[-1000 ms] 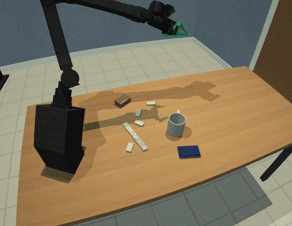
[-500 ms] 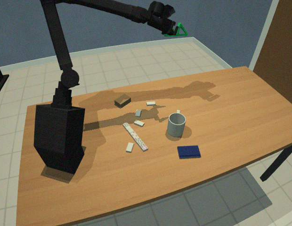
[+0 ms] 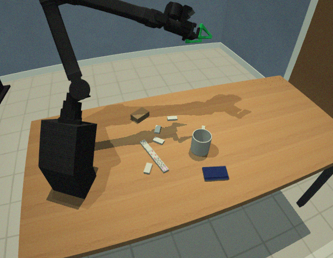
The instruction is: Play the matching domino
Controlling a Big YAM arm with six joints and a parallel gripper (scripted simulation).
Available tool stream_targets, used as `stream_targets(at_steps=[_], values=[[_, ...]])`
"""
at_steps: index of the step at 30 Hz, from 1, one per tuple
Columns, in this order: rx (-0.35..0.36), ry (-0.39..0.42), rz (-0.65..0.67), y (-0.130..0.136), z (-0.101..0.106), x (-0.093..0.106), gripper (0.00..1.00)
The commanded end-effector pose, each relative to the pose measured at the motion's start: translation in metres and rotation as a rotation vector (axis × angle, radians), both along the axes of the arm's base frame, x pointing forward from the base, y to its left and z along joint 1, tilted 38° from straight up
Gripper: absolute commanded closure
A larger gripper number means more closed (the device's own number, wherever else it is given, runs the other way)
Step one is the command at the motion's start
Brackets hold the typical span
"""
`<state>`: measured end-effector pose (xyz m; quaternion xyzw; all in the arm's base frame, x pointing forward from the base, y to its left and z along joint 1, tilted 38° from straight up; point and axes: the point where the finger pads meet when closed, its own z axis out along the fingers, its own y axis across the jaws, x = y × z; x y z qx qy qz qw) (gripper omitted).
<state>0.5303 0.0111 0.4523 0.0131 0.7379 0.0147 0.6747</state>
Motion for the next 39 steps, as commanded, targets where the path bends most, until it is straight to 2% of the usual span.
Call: stream_targets(at_steps=[1, 4, 5, 14, 21, 22, 31, 38, 39], values=[[-0.032, -0.102, -0.019, -0.013, 0.046, -0.013, 0.0], [-0.032, -0.102, -0.019, -0.013, 0.046, -0.013, 0.0], [-0.012, -0.039, -0.008, -0.005, 0.018, -0.006, 0.0], [-0.033, -0.101, -0.019, -0.013, 0.045, -0.012, 0.0], [-0.033, -0.101, -0.019, -0.013, 0.045, -0.012, 0.0], [-0.027, -0.044, -0.008, -0.006, 0.019, -0.008, 0.0], [-0.033, -0.102, -0.019, -0.013, 0.046, -0.013, 0.0], [-0.033, -0.102, -0.019, -0.013, 0.046, -0.013, 0.0], [-0.028, -0.033, -0.006, -0.01, 0.006, -0.017, 0.0]])
